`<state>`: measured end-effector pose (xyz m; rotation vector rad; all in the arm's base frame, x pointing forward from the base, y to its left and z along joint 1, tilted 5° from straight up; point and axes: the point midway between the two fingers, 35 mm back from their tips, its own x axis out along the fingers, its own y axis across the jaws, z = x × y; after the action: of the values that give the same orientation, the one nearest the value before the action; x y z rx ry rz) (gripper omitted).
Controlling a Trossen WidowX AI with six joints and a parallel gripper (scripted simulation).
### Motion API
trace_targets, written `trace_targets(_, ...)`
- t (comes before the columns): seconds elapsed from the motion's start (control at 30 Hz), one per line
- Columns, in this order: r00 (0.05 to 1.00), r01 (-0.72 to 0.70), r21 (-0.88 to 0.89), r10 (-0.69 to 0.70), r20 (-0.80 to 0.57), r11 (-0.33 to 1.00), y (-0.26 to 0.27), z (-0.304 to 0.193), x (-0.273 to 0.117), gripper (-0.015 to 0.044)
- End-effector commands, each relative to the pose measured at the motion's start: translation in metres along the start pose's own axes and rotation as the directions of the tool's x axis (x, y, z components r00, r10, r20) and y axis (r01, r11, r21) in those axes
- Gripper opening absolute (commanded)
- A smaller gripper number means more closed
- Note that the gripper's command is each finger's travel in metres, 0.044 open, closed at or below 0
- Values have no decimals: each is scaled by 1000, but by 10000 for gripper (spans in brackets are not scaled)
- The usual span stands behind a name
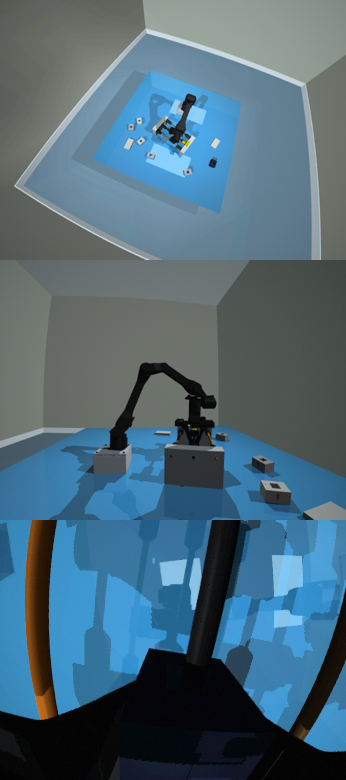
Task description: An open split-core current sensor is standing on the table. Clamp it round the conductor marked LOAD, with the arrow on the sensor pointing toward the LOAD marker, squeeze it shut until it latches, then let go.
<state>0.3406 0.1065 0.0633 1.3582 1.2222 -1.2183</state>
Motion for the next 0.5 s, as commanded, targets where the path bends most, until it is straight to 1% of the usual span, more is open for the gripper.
trace_targets(0.0,1000,-1,-1,1,0,1000,1,0,0,0)
trace_targets(0.27,1000,0,0,0,0,1000,1,0,5,0)
trace_targets(0.47,1000,-3,0,3,-1,1000,1,0,0,158)
